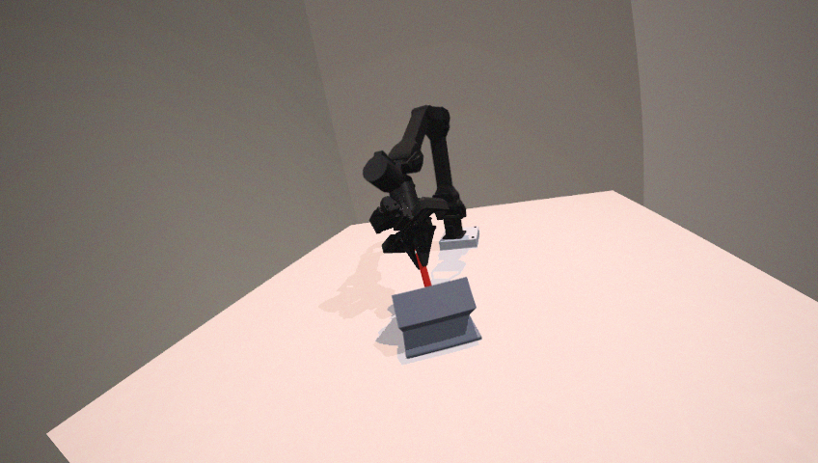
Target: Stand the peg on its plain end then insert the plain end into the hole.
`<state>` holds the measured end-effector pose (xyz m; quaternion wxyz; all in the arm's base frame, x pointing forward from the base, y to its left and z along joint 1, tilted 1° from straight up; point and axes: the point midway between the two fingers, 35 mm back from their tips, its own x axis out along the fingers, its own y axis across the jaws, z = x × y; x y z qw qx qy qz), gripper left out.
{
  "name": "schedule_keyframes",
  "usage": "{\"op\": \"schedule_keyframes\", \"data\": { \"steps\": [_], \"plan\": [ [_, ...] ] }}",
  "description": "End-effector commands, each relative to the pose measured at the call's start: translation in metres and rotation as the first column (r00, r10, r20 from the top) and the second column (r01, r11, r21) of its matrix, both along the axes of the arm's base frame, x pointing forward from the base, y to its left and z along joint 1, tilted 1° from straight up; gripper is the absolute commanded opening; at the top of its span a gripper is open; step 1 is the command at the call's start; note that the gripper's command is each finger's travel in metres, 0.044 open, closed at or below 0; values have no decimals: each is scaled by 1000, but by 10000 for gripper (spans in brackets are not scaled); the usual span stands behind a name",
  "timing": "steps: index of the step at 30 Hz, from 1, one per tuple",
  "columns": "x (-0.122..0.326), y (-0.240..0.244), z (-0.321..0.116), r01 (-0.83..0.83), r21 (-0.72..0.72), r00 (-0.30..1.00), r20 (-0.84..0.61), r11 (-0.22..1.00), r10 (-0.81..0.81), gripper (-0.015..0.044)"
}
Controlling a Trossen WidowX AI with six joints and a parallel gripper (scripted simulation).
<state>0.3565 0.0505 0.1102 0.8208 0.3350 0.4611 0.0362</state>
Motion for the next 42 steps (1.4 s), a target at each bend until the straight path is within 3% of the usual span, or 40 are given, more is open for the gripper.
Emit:
{"op": "schedule_keyframes", "data": {
  "steps": [1, 42],
  "plan": [
    [2, 1, -2, 0, 0, 1000, 2, 1000, 0, 0],
    [17, 9, -22, 0, 1, 1000, 3, 1000, 0, 0]
  ]
}}
